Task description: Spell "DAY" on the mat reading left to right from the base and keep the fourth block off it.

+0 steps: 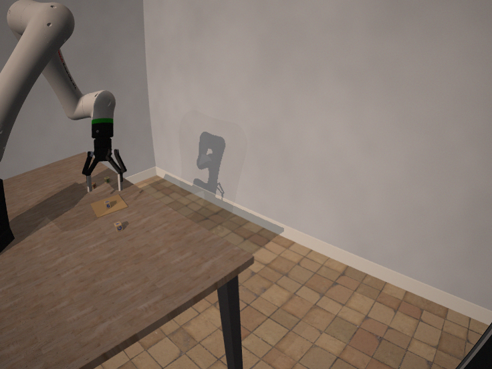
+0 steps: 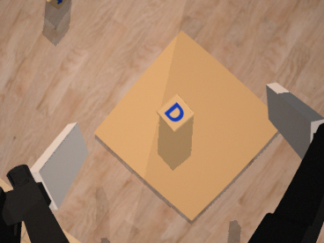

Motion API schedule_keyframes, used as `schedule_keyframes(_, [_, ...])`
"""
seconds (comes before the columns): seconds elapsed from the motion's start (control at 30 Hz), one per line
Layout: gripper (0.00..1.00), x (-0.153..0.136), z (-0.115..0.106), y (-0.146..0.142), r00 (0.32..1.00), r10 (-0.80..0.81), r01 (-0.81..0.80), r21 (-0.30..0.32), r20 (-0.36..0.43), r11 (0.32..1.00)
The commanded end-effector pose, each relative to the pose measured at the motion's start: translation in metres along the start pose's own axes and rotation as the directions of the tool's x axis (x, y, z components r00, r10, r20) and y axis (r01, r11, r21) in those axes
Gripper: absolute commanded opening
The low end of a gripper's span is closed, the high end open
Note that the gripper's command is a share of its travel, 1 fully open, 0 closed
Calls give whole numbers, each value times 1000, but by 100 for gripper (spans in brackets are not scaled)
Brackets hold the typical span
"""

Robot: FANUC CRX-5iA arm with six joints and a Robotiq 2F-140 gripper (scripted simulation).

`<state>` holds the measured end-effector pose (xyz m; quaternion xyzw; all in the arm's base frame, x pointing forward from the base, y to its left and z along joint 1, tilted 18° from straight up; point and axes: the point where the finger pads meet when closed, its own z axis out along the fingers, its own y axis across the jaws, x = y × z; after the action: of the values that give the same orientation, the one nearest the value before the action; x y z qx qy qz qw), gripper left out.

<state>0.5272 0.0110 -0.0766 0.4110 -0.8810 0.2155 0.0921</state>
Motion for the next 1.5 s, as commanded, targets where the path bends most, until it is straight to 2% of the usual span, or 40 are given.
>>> schedule_keyframes(0.0, [100, 0, 0, 0, 1000, 0, 0, 0, 0, 1000])
schedule_keyframes(1.17, [100, 0, -1, -1, 1000, -8, 8, -1, 1, 1000])
schedule_keyframes(1.47, [100, 4, -14, -10, 995, -104, 104, -12, 7, 994])
